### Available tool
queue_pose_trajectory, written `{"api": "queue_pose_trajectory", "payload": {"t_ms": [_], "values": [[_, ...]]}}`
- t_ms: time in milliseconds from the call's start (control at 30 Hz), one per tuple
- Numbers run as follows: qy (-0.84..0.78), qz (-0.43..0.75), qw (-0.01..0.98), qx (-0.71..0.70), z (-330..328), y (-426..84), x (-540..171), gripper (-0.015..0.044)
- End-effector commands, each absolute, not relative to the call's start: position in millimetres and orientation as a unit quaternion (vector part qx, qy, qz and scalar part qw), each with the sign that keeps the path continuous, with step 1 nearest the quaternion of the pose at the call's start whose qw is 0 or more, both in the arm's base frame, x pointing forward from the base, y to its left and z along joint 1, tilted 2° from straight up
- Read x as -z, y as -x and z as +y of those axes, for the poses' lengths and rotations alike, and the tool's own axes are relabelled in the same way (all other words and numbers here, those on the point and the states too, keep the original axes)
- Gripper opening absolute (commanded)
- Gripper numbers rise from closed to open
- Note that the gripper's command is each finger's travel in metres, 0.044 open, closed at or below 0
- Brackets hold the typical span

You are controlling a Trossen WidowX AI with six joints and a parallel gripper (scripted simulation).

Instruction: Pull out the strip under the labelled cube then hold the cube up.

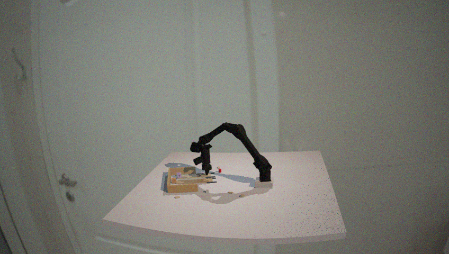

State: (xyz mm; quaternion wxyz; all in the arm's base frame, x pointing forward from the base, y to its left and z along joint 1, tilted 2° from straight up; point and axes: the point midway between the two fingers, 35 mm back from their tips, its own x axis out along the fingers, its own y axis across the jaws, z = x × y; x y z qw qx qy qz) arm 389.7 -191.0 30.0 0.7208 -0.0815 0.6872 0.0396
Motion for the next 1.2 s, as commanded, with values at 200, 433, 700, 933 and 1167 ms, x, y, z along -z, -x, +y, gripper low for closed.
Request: {"api": "queue_pose_trajectory", "payload": {"t_ms": [200,433,700,933,1167], "values": [[0.077,0.694,0.715,-0.041,-195,-370,-24,0.0000],[0.077,0.694,0.715,-0.041,-197,-360,-24,0.0000],[0.077,0.694,0.714,-0.041,-199,-347,-23,0.0000],[0.077,0.695,0.714,-0.041,-201,-337,-22,0.0000],[0.077,0.695,0.714,-0.041,-203,-327,-21,0.0000]]}}
